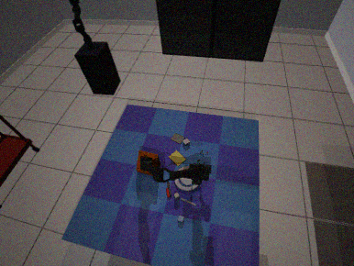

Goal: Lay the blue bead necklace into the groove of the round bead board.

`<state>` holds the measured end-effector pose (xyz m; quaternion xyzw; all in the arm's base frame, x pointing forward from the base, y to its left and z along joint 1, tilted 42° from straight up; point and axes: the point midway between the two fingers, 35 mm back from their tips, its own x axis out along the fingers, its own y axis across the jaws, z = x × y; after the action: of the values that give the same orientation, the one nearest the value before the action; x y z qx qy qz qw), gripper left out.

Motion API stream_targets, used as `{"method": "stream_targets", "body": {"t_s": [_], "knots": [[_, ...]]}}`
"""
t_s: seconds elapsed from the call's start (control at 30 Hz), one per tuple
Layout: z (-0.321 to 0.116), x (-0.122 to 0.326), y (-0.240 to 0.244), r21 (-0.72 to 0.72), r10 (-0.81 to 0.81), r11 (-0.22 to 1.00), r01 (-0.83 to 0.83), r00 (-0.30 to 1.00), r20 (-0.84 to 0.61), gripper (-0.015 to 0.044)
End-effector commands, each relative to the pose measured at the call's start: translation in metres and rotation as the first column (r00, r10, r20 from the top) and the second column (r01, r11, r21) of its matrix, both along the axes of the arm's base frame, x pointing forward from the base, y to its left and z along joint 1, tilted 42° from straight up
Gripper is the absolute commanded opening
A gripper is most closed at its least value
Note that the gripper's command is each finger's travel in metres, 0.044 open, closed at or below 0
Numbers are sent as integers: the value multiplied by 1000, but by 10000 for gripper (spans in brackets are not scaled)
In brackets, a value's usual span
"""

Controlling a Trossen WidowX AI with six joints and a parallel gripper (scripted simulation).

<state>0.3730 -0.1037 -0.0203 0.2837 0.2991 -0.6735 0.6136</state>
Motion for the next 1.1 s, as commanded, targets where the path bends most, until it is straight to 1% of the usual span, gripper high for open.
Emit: {"method": "stream_targets", "body": {"t_s": [0.0, 0.1, 0.77, 0.8, 0.83, 0.93, 1.0, 1.07], "knots": [[2, 0, 1, -1, 0, 1000, 0, 1000, -1, 368], [1, -1, 1, 0, 2, 1000, -2, 1000, -6, 440], [4, 0, 4, -4, 0, 1000, 0, 1000, -6, 440], [4, 0, 4, -2, 13, 1000, -13, 1000, -18, 414], [5, 0, 4, 3, 50, 999, -50, 997, -51, 387], [7, 0, 6, 59, 263, 965, -256, 937, -231, 380], [8, 1, 7, 119, 404, 914, -387, 847, -345, 380], [10, 1, 9, 195, 531, 844, -500, 723, -441, 380]]}}
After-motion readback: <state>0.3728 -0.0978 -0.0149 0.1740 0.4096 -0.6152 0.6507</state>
